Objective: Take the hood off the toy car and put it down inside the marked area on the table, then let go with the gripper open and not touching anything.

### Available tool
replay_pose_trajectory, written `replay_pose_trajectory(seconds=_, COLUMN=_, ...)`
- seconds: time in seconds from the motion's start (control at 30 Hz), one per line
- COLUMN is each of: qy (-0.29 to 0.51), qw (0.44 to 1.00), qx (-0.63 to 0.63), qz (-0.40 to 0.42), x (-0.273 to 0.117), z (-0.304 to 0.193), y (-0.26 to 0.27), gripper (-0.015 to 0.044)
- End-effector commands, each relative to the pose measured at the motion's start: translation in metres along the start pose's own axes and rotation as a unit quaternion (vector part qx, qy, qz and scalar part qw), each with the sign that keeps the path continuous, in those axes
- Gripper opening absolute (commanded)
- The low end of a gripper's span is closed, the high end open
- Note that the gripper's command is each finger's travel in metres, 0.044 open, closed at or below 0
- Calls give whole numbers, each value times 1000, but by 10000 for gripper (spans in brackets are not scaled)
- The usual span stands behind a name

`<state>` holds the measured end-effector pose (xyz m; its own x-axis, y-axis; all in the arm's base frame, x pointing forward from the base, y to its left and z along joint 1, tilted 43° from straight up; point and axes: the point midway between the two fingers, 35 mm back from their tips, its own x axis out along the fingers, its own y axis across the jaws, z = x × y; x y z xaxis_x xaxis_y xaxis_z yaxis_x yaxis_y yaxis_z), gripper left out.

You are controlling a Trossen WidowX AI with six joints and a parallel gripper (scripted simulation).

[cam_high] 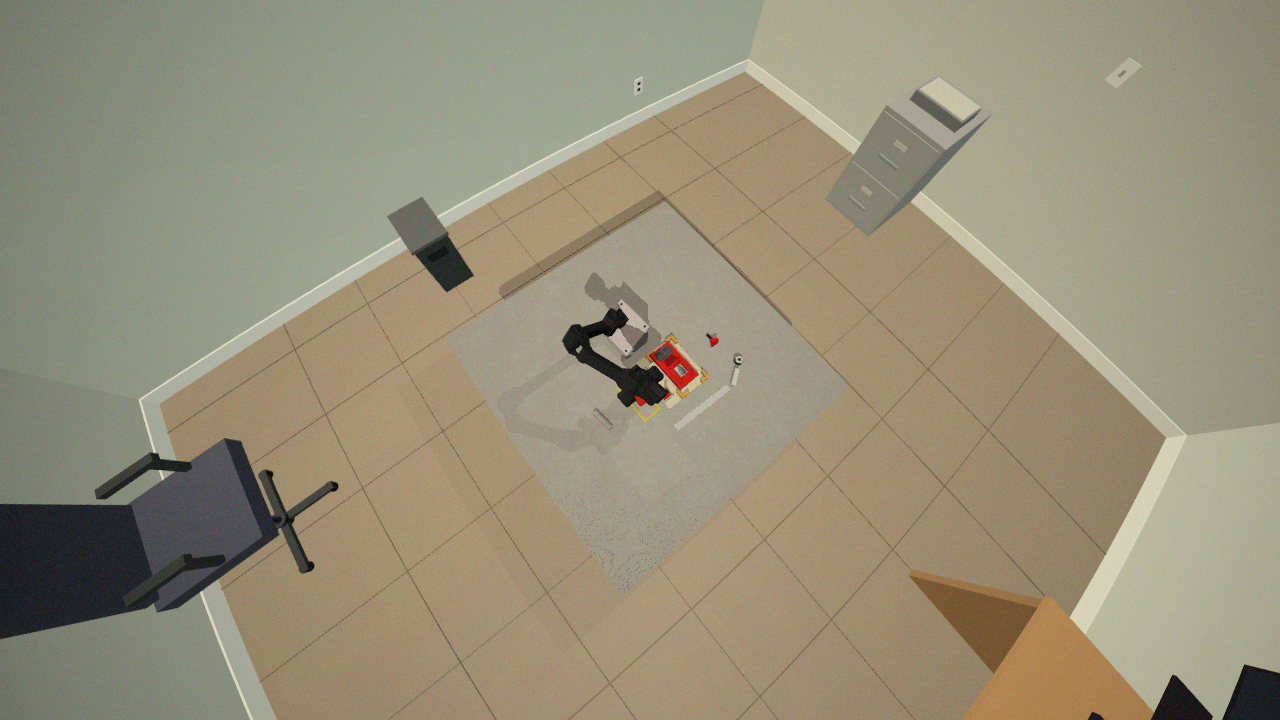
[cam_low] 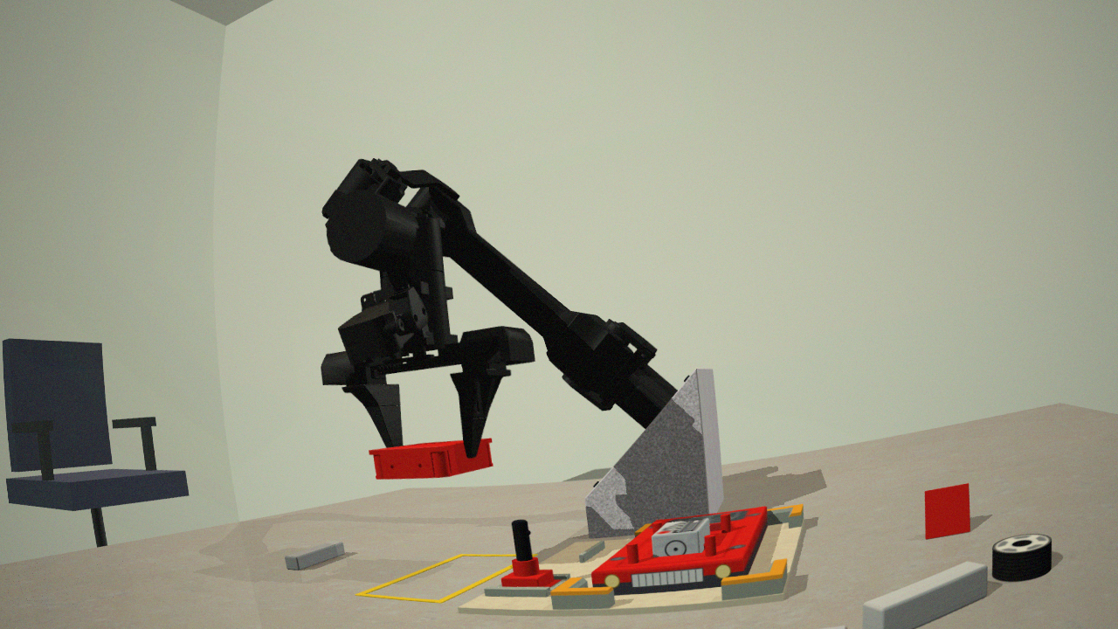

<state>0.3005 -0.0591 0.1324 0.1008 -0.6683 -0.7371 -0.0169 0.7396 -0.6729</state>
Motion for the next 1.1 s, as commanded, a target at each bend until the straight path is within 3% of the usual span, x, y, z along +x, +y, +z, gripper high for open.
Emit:
replay_pose_trajectory(seconds=0.0, qy=1, qw=1000, qx=-1, qz=-2, x=3, z=-1, y=-1, gripper=0)
replay_pose_trajectory(seconds=1.07, qy=1, qw=1000, qx=-1, qz=-1, x=27, z=1, y=0, gripper=0)
